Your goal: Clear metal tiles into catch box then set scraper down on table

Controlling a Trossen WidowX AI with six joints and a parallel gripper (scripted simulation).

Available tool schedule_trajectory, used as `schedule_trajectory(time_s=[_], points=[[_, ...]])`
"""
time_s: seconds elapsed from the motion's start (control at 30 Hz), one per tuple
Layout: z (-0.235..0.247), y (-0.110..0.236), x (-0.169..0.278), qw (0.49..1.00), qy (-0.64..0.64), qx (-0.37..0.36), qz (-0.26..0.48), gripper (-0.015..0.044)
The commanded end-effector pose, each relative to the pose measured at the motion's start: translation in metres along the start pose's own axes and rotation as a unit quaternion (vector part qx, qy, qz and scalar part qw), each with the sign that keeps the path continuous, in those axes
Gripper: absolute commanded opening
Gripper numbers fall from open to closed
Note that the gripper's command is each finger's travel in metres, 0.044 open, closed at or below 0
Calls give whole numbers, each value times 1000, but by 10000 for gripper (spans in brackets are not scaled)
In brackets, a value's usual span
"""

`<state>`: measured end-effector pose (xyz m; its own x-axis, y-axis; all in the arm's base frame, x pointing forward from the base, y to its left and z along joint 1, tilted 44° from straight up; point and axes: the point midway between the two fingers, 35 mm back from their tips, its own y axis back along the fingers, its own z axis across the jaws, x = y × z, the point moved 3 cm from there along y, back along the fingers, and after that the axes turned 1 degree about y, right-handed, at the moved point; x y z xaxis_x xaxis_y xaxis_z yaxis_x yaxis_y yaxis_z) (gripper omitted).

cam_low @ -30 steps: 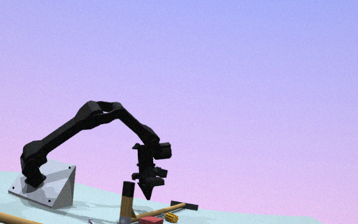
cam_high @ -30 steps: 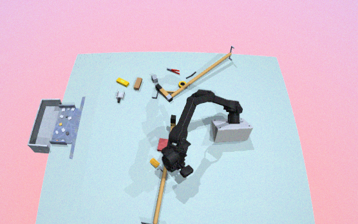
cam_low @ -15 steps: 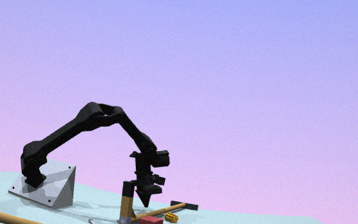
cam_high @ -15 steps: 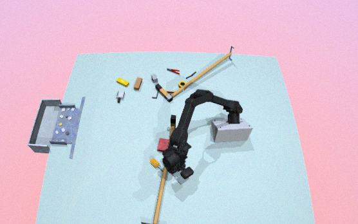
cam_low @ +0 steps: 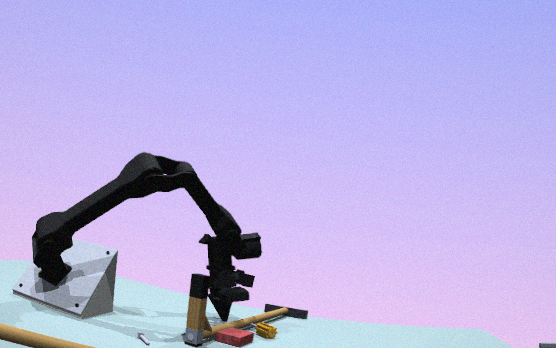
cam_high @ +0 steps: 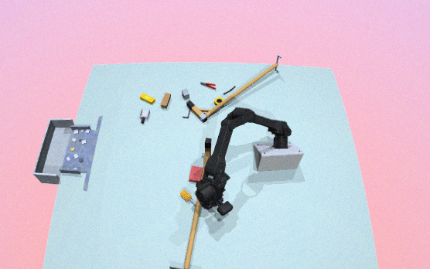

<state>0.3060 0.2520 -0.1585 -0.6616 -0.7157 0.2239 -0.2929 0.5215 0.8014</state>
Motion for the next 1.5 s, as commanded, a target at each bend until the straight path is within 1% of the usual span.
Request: schedule_trajectory(time_s=[0.0, 1.47], points=[[-3, -1, -4, 1000, 1, 2, -1, 0], [-33, -5, -38, 1000, 1, 2, -2, 0]])
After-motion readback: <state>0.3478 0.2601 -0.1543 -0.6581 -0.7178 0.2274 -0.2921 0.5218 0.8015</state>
